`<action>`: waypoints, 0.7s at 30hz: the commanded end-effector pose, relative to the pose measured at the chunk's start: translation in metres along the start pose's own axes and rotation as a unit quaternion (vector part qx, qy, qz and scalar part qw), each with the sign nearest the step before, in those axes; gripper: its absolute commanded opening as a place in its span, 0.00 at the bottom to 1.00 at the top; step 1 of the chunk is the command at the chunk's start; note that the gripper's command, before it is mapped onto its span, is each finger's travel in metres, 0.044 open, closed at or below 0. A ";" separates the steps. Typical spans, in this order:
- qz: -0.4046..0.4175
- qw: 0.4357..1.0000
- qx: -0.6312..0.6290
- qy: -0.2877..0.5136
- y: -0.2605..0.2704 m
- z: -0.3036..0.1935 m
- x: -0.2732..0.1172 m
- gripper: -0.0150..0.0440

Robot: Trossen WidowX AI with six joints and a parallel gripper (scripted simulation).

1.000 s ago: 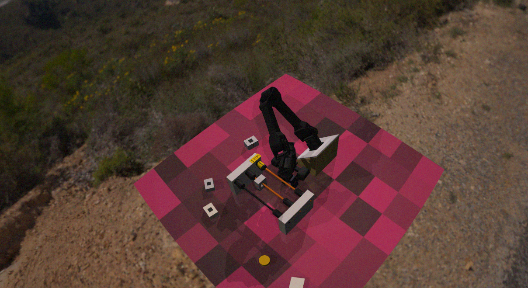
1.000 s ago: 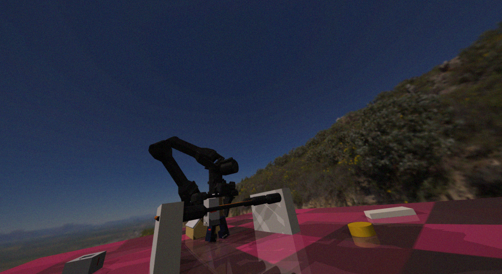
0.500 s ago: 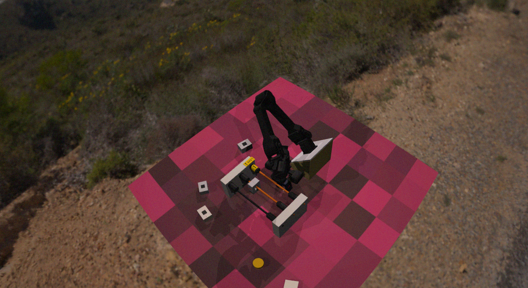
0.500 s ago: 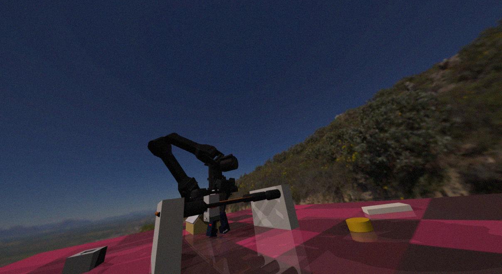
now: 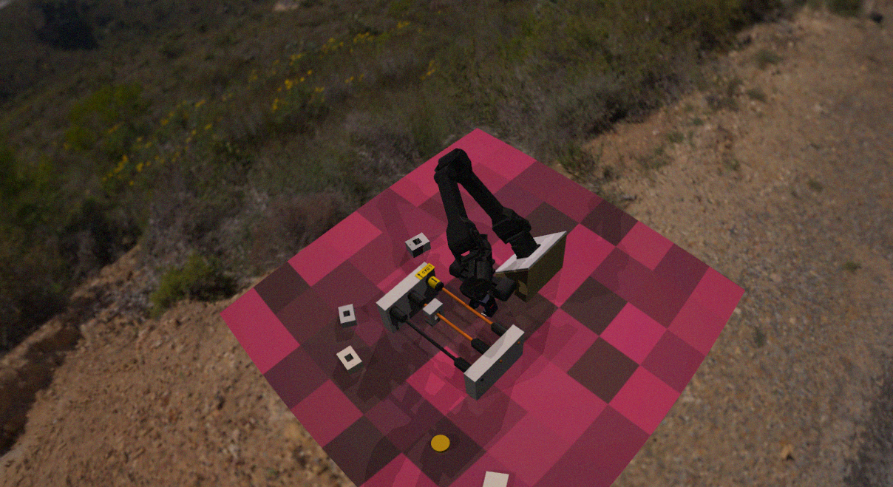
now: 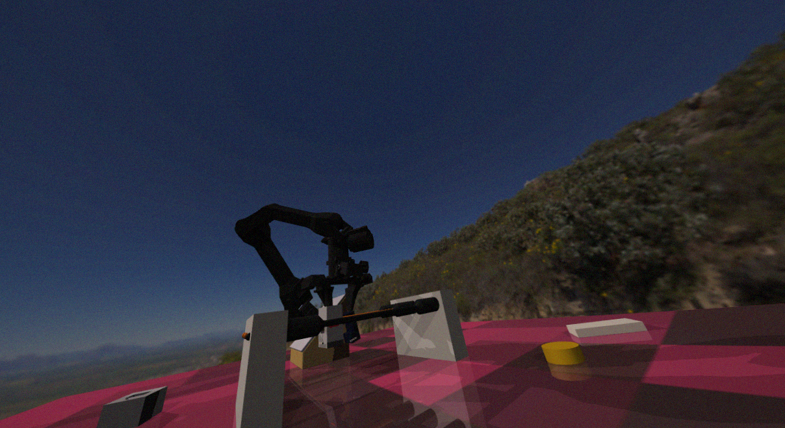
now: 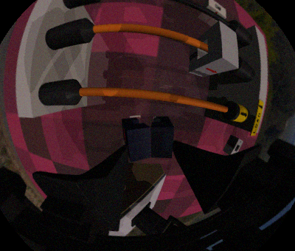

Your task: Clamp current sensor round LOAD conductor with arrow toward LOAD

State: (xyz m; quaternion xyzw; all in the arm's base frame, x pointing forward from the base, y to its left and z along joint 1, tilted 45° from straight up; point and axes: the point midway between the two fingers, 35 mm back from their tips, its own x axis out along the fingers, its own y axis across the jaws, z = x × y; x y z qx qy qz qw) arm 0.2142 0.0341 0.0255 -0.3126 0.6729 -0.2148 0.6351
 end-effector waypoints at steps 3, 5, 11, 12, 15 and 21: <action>0.003 1.000 0.001 -0.001 0.001 0.000 -0.037 0.25; 0.002 1.000 0.001 0.000 0.001 -0.002 -0.048 0.25; -0.002 1.000 0.001 0.001 -0.001 -0.008 -0.080 0.25; -0.002 1.000 0.001 0.001 -0.002 -0.009 -0.083 0.25; -0.003 1.000 0.001 0.002 -0.002 -0.009 -0.084 0.25; -0.002 0.998 0.065 0.001 -0.002 -0.004 -0.084 0.25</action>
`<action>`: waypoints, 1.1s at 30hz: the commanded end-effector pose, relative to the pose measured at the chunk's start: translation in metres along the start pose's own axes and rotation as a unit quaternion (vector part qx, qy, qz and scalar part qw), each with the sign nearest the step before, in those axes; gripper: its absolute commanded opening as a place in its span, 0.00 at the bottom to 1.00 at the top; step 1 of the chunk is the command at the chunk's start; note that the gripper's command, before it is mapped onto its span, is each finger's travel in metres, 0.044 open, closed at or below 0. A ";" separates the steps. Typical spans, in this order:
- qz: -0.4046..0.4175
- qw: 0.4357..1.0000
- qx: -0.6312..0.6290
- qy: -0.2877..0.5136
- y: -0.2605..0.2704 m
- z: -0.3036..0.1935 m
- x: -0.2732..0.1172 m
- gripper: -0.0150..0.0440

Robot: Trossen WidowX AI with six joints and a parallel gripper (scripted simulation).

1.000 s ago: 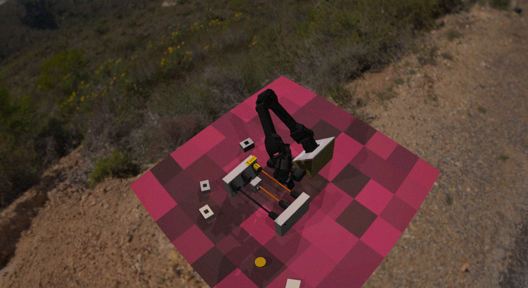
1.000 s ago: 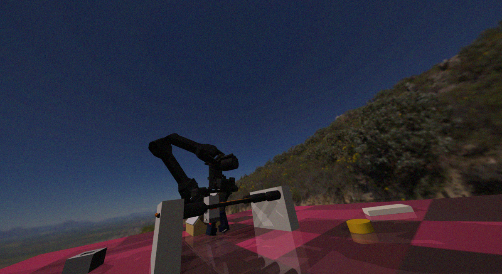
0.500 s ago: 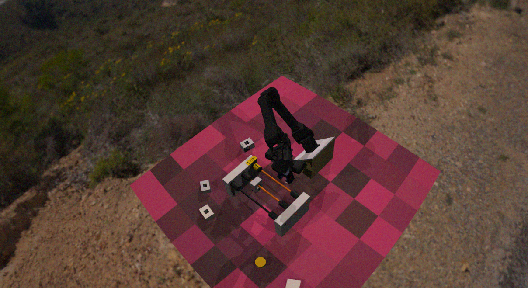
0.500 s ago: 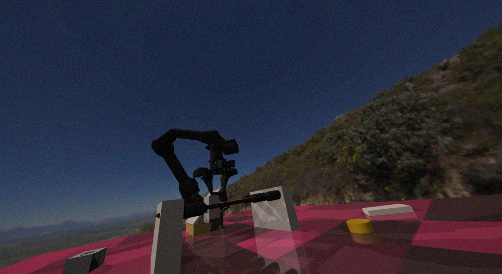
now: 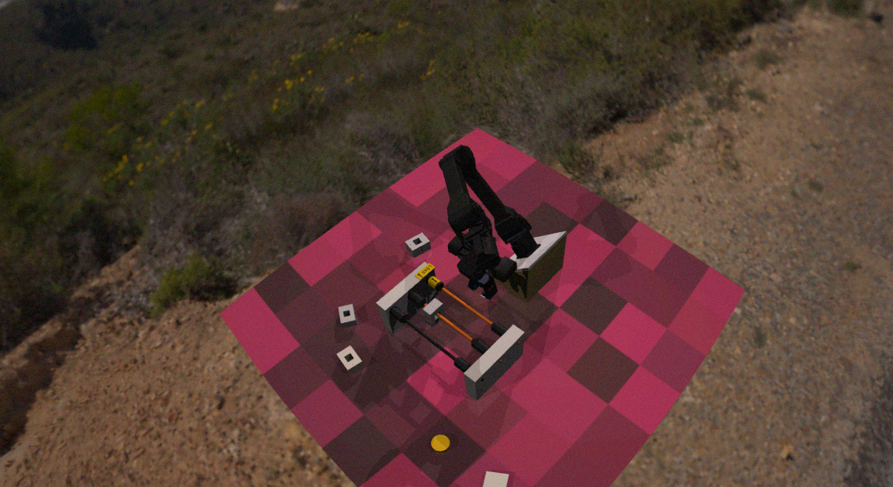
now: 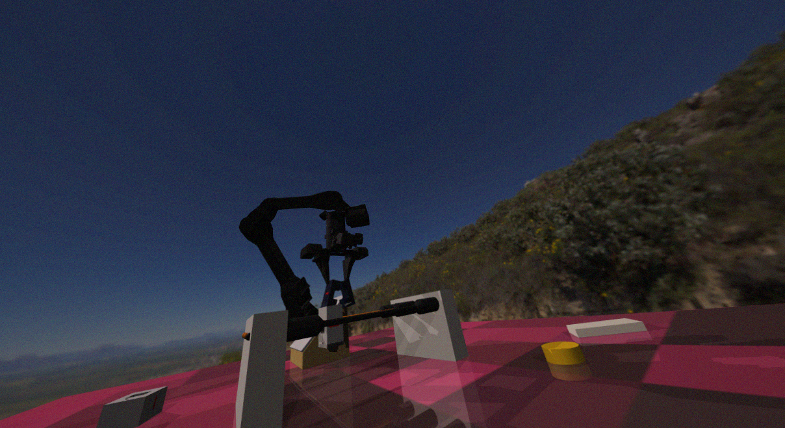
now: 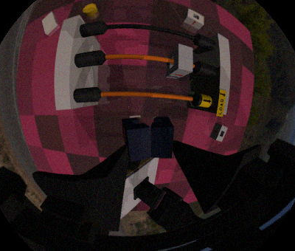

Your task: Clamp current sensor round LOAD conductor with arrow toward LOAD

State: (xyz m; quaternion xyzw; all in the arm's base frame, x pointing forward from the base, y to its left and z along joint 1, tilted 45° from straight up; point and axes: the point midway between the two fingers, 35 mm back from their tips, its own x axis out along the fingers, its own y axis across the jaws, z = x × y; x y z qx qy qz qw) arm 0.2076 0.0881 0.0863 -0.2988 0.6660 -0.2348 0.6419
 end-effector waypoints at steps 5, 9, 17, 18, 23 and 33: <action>0.002 0.991 0.133 0.001 0.000 0.010 -0.002 0.25; 0.002 0.978 0.208 0.001 0.000 0.015 -0.001 0.25; 0.002 0.935 0.354 0.001 -0.001 0.027 0.000 0.25; 0.002 0.928 0.372 0.001 -0.001 0.028 0.000 0.25; 0.002 0.889 0.458 0.001 -0.002 0.035 0.001 0.25; 0.002 0.786 0.618 0.001 -0.004 0.049 0.004 0.25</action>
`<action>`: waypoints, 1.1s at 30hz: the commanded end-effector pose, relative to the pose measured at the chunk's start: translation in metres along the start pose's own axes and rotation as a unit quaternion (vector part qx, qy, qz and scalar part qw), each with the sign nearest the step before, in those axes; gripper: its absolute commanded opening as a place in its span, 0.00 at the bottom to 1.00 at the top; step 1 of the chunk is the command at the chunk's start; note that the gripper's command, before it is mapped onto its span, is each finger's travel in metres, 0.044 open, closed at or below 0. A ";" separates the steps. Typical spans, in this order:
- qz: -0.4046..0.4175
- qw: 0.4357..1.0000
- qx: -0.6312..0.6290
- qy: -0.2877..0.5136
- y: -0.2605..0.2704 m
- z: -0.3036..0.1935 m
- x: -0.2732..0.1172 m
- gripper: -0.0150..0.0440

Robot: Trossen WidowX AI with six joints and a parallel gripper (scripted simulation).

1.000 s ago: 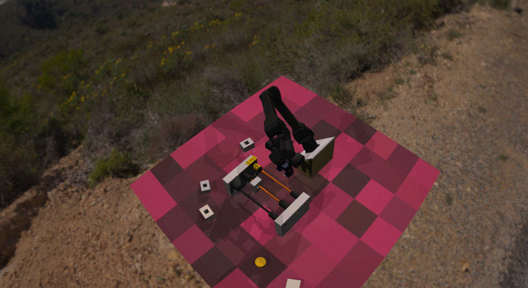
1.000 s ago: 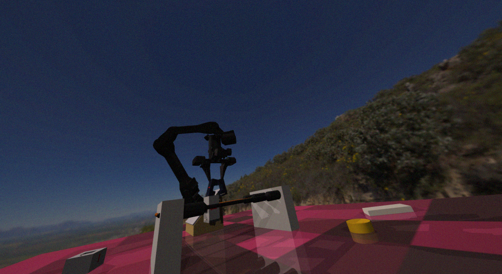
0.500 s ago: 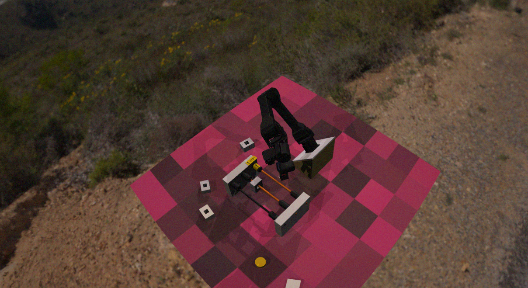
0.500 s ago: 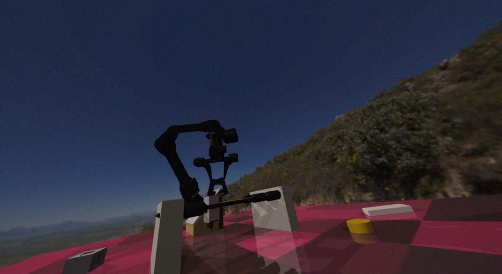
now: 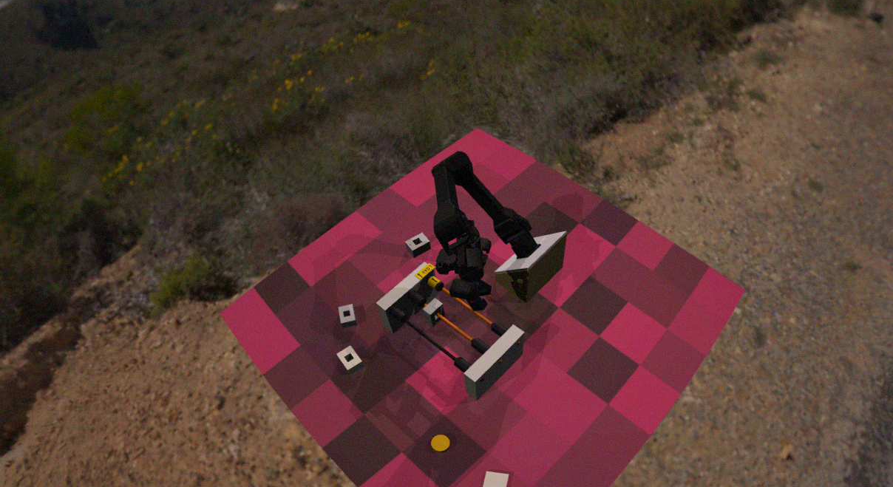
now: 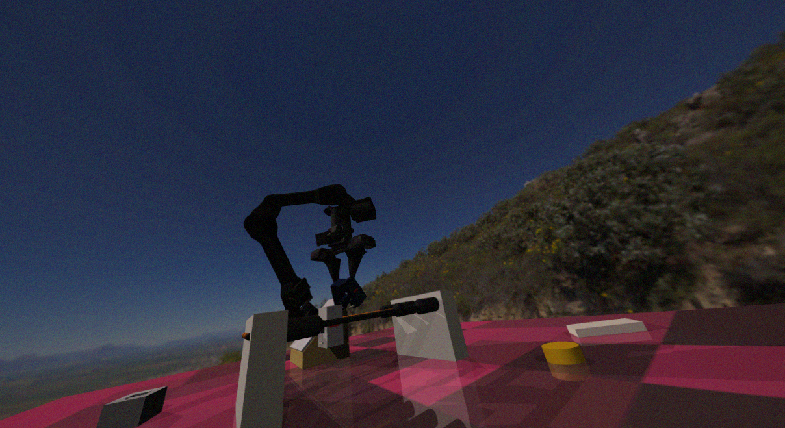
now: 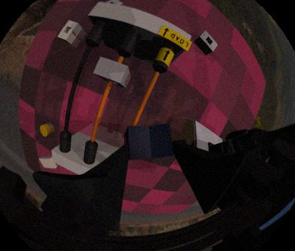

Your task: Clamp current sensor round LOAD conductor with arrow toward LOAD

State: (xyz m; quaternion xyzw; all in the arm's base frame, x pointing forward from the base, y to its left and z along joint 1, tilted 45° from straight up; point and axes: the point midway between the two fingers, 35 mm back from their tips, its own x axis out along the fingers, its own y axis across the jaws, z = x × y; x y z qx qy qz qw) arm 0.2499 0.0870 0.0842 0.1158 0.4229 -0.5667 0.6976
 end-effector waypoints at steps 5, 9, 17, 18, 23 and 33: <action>0.000 0.986 0.166 -0.003 0.013 0.007 0.004 0.25; 0.000 0.974 0.228 -0.004 0.017 0.009 0.005 0.25; 0.001 0.973 0.231 -0.003 0.017 0.009 0.007 0.25; 0.001 0.973 0.231 -0.003 0.017 0.009 0.009 0.25; 0.001 0.973 0.231 -0.003 0.018 0.009 0.017 0.25; 0.001 0.973 0.231 -0.003 0.019 0.010 0.033 0.25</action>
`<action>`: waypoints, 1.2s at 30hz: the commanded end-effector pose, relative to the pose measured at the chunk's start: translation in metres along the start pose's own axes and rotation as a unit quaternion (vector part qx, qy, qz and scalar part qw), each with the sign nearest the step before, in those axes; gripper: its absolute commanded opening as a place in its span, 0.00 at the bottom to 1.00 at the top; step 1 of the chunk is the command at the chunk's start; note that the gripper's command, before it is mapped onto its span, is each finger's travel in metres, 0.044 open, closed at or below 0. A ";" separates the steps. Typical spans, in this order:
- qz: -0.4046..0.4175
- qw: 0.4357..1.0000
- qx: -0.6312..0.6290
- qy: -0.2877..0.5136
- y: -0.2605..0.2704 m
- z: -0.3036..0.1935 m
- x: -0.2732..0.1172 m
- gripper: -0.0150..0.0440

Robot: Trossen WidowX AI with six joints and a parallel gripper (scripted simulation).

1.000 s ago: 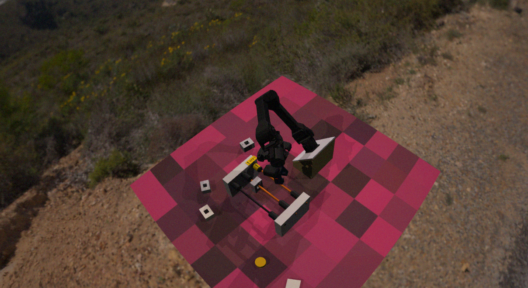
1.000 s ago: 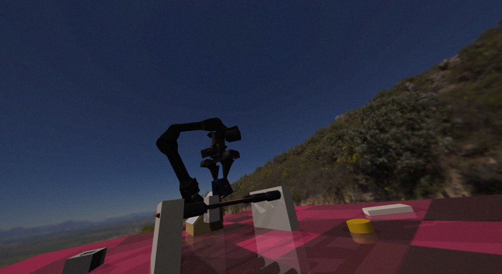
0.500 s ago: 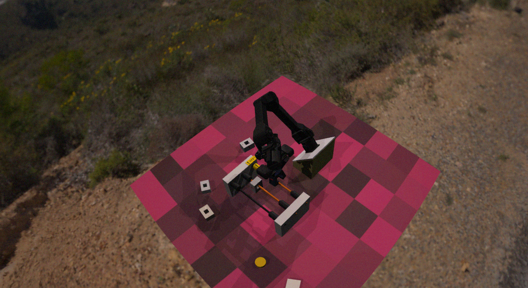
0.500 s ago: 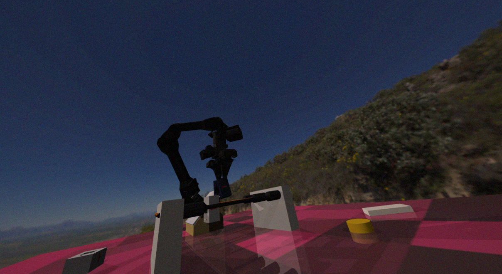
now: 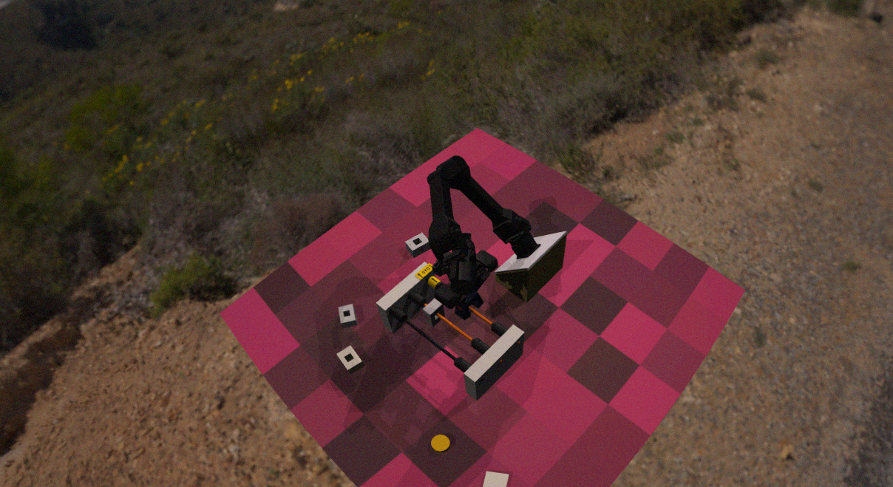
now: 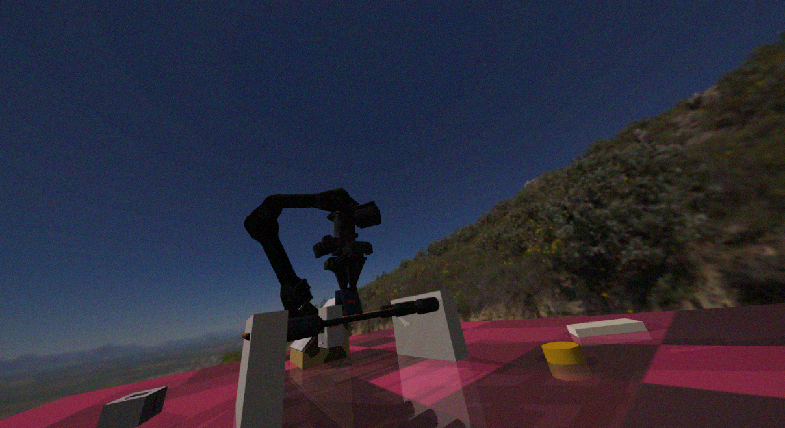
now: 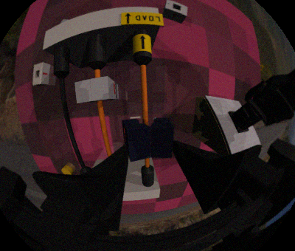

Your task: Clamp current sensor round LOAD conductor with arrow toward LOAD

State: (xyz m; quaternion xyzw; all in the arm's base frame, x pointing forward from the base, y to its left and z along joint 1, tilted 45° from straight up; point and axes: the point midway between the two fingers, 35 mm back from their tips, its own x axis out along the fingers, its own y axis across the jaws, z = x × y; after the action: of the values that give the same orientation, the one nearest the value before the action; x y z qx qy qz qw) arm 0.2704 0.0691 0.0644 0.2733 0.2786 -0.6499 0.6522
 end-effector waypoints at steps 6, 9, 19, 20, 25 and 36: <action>0.002 1.000 -0.001 -0.001 0.000 0.001 0.016 0.25; 0.002 1.000 -0.001 -0.002 0.000 0.001 0.021 0.25; 0.000 1.000 0.000 -0.001 -0.001 0.000 0.029 0.25; 0.000 1.000 0.000 -0.001 -0.001 0.000 0.029 0.25; 0.000 1.000 0.000 -0.001 -0.001 0.000 0.029 0.25; 0.000 1.000 0.000 -0.001 -0.001 0.000 0.029 0.25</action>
State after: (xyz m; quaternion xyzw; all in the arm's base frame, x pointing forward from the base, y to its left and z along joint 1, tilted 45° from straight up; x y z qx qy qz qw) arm 0.2700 0.0485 0.0436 0.2726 0.2778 -0.6499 0.6528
